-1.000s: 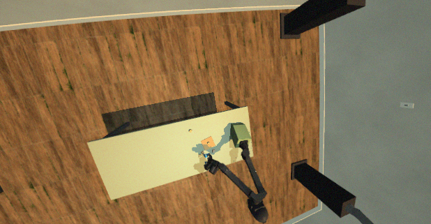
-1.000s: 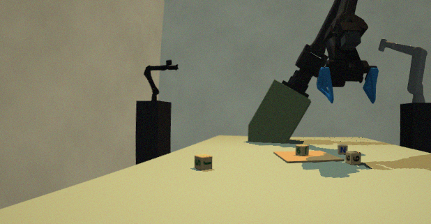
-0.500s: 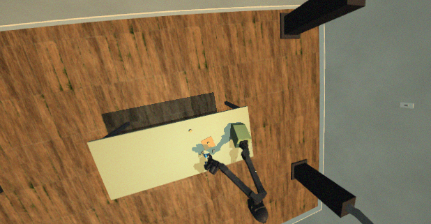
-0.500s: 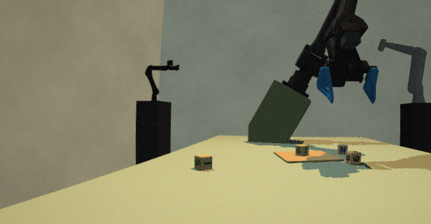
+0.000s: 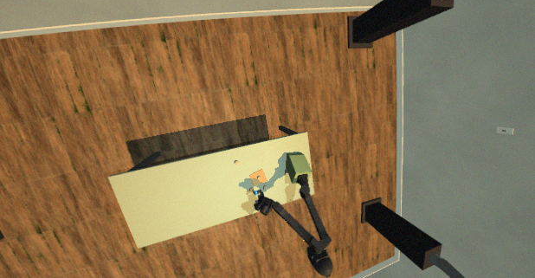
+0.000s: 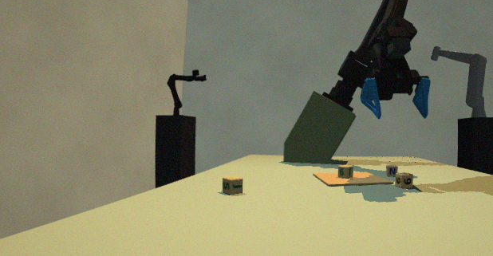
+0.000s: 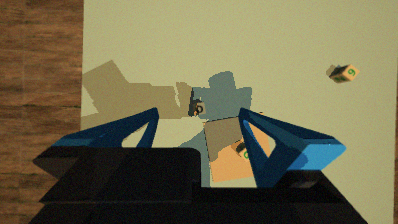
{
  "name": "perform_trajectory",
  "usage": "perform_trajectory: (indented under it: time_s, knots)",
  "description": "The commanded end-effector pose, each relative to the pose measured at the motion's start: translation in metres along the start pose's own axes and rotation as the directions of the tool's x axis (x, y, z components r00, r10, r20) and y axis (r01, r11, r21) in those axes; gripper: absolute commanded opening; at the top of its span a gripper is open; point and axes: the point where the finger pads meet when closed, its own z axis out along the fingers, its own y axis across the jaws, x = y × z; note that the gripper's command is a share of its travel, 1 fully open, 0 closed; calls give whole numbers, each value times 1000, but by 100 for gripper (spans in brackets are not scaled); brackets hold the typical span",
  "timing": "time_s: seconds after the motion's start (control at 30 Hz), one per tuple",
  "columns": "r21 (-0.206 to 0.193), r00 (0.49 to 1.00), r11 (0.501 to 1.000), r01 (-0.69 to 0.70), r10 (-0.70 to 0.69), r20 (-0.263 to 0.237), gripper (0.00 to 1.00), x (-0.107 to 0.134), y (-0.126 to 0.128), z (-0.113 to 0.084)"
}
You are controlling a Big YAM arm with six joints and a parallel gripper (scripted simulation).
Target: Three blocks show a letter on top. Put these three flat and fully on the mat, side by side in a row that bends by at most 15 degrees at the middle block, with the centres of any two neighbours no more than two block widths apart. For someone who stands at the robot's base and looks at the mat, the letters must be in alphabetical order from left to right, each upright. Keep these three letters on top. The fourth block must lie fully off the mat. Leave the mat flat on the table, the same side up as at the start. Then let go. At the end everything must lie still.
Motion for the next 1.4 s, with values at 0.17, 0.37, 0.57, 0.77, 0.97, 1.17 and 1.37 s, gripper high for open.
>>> perform_trajectory:
  time_s: [0.17,0.37,0.57,0.77,0.97,1.17,1.37]
  knots:
    - [40,1000,999,-4,3,23,100,58,-101,-55]
    - [16,997,999,47,-48,61,100,39,-91,-55]
    - [28,1000,1000,8,-8,8,100,66,-97,-56]
    - [26,1000,1000,18,-18,24,100,57,-96,-55]
    - [26,1000,1000,18,-18,24,100,57,-96,-55]
    - [26,1000,1000,17,-18,24,100,57,-96,-55]
    - [26,1000,1000,17,-18,24,100,57,-96,-55]
